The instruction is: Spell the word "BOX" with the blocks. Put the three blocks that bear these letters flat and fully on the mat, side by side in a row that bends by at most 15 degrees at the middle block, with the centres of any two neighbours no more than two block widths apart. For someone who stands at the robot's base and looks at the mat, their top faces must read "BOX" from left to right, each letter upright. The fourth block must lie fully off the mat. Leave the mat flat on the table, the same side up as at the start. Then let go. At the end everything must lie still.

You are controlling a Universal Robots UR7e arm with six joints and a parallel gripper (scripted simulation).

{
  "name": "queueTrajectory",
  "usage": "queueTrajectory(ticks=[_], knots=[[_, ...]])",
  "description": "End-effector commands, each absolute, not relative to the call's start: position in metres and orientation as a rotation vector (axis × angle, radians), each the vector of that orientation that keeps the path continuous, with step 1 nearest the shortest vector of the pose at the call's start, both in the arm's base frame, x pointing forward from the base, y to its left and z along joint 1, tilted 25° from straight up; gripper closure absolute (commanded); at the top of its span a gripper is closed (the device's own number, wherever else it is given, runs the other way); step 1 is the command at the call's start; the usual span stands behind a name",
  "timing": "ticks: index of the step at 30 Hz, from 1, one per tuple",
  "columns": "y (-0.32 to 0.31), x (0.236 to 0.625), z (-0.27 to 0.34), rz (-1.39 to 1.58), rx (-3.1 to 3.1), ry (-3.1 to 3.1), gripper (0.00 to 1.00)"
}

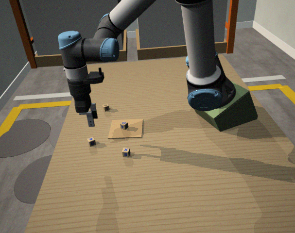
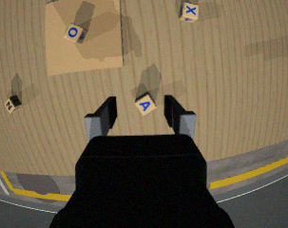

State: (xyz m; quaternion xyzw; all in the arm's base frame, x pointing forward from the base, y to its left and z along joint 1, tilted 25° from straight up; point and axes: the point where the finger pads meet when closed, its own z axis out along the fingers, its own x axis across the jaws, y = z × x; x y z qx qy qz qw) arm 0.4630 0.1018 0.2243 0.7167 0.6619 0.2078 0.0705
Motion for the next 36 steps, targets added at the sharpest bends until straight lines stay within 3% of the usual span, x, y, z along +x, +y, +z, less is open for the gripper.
queueTrajectory(ticks=[1,36], knots=[[0.104,0.465,0.224,0.645,2.308,1.852,0.00],[0.109,0.484,0.219,0.699,2.982,0.909,0.00]])
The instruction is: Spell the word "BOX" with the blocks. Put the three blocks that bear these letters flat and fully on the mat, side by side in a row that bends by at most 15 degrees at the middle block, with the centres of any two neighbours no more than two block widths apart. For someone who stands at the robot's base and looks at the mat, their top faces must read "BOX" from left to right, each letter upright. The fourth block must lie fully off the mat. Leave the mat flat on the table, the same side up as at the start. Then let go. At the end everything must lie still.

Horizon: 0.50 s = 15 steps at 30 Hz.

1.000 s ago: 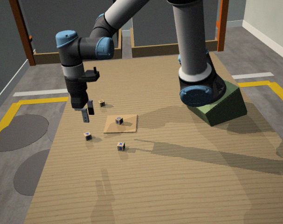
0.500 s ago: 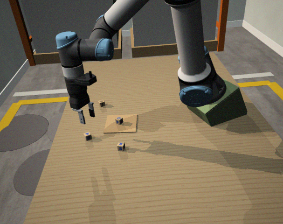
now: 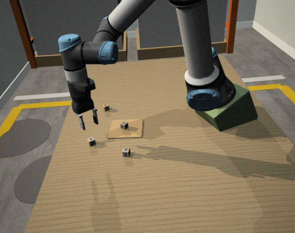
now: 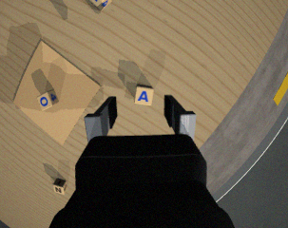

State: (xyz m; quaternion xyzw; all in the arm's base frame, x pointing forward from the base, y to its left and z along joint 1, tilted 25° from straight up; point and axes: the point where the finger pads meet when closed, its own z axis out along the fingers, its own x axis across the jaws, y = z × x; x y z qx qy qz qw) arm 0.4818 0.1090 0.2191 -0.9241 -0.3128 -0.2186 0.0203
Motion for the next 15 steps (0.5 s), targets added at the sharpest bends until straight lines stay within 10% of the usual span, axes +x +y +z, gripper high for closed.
queueTrajectory(ticks=[1,15], knots=[[0.1091,0.4843,0.2194,-0.674,-2.886,-0.858,0.00],[0.1090,0.4872,0.2191,-0.665,-2.904,-0.721,0.00]])
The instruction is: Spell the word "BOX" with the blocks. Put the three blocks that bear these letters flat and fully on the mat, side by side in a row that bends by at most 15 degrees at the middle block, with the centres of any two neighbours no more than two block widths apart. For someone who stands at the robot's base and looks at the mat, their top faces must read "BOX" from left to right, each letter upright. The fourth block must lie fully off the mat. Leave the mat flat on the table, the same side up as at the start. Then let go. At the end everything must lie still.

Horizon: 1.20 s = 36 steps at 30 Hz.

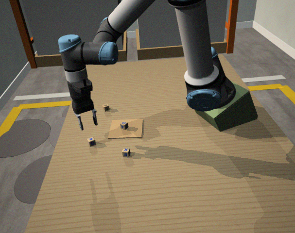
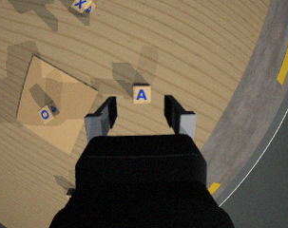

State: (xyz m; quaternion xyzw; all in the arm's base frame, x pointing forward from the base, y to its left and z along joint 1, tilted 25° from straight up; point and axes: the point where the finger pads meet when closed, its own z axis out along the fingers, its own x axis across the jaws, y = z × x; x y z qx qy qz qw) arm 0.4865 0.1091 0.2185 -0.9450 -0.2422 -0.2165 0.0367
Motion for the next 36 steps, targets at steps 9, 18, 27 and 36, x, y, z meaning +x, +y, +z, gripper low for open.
queueTrajectory(ticks=[9,18,27,36], knots=[[0.1090,0.4875,0.2190,-0.664,-2.906,-0.706,0.00],[0.1090,0.4875,0.2190,-0.664,-2.906,-0.706,0.00],[0.1090,0.4875,0.2190,-0.664,-2.906,-0.706,0.00],[0.1090,0.4875,0.2190,-0.664,-2.906,-0.706,0.00]])
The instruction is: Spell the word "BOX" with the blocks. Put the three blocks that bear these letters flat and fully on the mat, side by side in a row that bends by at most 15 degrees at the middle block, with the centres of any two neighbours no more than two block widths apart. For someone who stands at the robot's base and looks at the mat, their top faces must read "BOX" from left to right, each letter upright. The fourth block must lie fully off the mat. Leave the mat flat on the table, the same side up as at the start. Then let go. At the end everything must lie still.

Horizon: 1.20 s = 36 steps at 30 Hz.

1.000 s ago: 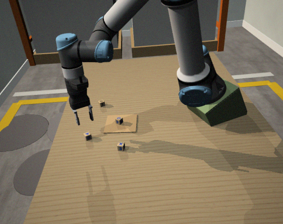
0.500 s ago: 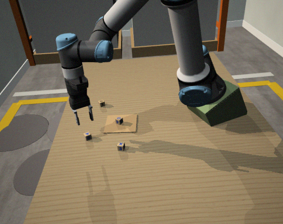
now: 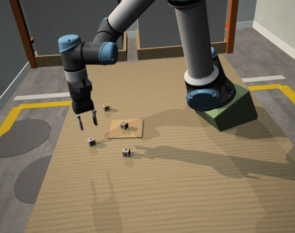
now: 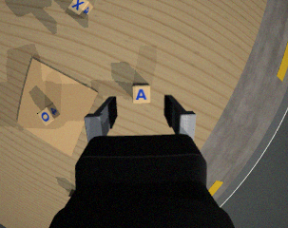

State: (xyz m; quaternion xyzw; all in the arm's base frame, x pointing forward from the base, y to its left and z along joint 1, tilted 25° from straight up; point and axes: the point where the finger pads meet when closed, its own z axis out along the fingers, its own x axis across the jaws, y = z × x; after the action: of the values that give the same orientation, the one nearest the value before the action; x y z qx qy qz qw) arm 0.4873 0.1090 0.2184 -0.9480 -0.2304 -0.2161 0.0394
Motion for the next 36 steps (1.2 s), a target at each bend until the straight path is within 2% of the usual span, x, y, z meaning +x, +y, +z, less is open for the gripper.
queueTrajectory(ticks=[1,36], knots=[[0.109,0.487,0.219,-0.664,-2.906,-0.706,0.00],[0.112,0.495,0.202,-0.664,-2.906,-0.706,0.00]])
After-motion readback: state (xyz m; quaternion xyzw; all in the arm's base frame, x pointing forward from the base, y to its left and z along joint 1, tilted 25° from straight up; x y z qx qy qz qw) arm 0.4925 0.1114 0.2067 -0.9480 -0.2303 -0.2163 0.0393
